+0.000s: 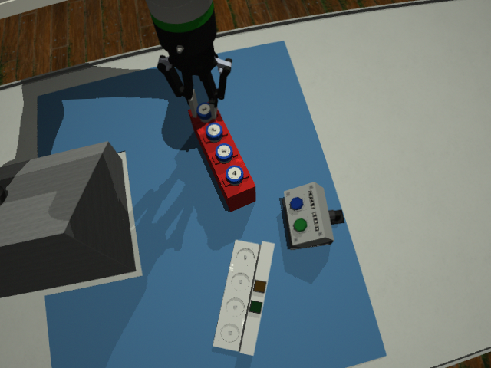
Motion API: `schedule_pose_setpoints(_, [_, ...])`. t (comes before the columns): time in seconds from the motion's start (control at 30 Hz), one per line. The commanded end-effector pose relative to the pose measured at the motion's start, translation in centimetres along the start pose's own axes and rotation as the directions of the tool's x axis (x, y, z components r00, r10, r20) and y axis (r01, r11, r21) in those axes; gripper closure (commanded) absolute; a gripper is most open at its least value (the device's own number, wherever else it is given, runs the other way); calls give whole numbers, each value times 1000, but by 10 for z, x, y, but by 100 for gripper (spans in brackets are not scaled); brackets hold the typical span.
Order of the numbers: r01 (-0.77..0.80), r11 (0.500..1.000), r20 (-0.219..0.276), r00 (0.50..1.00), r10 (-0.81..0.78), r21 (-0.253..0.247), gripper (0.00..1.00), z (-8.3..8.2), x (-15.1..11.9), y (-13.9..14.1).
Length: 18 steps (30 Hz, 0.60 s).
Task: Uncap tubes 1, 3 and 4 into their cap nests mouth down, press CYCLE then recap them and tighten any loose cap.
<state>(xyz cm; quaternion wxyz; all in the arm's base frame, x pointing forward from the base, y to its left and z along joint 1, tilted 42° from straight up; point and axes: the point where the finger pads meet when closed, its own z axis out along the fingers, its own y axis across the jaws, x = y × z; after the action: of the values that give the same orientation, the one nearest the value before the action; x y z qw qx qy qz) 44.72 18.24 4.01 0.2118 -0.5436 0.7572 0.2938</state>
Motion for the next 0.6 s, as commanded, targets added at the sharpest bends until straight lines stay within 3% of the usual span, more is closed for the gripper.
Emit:
schedule_pose_setpoints(0.0, [0, 1000, 0, 1000, 0, 0, 100, 0, 0, 0])
schedule_pose_setpoints(0.23, [295, 955, 0, 955, -295, 0, 100, 0, 0, 0])
schedule_pose_setpoints(0.3, [295, 955, 0, 955, -295, 0, 100, 0, 0, 0])
schedule_pose_setpoints(0.43, [479, 878, 0, 878, -479, 0, 100, 0, 0, 0])
schedule_pose_setpoints(0.57, [644, 765, 0, 765, -644, 0, 100, 0, 0, 0])
